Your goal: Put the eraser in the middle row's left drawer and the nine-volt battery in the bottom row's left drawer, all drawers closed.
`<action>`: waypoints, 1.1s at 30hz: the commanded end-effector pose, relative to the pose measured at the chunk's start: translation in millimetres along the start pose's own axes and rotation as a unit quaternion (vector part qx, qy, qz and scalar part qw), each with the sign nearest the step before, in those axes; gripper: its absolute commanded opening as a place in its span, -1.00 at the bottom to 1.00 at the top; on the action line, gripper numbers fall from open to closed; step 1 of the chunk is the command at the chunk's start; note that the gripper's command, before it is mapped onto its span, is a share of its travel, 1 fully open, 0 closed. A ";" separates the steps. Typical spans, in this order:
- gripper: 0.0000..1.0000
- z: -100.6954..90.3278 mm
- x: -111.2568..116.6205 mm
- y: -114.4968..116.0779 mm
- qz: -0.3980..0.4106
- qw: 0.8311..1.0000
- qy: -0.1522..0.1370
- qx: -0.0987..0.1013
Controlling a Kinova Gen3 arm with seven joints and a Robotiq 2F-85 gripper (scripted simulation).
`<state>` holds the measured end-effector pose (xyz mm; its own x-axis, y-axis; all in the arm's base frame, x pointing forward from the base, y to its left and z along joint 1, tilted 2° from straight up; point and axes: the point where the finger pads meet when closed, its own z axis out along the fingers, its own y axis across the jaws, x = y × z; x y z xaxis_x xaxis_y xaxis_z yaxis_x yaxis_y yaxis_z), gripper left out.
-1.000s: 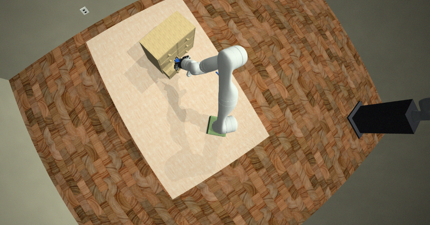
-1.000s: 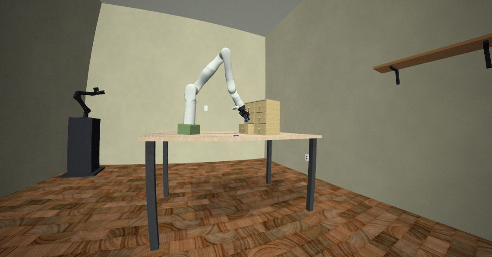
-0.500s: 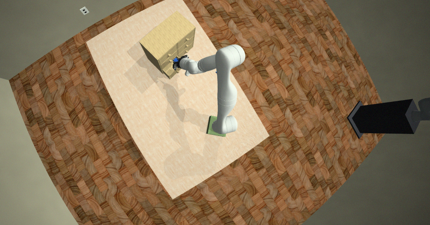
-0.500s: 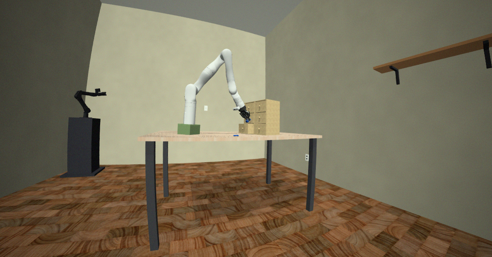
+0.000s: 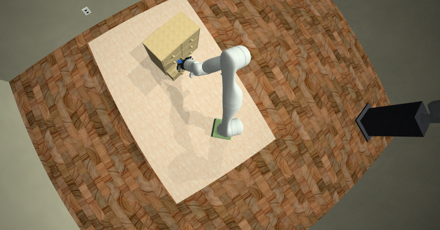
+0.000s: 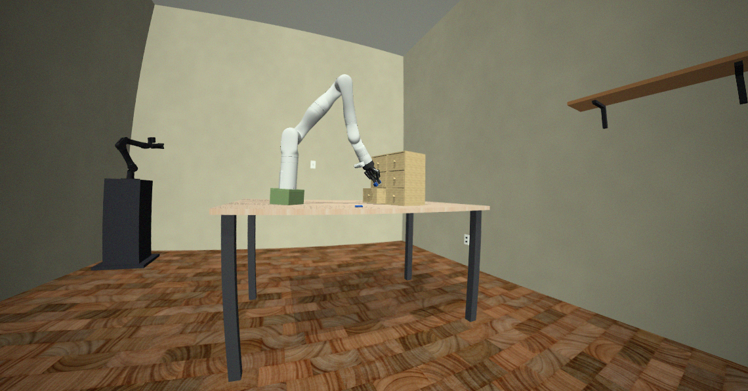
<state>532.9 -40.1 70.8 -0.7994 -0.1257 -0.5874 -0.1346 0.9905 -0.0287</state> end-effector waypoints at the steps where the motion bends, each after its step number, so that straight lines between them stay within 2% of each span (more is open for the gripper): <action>1: -0.55 -0.4 -0.9 -0.2 0.000 1.000 -0.001 0.000; 5: -0.55 -0.4 -0.9 -0.2 0.000 1.000 -0.001 0.000; 8: -0.39 -0.4 -0.9 -0.2 0.000 1.000 -0.001 0.000; 11: -0.39 -0.4 -0.9 -0.2 0.000 1.000 -0.001 0.000; 17: -0.15 -0.4 -0.9 -0.2 0.000 1.000 -0.001 0.000; 18: 1.00 -0.4 -0.9 -0.2 0.000 1.000 -0.001 0.000; 33: 1.00 -0.6 -0.6 -0.2 0.000 1.000 -0.001 0.000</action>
<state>532.9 -40.0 70.8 -0.7993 -0.1258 -0.5876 -0.1347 0.9905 -0.0288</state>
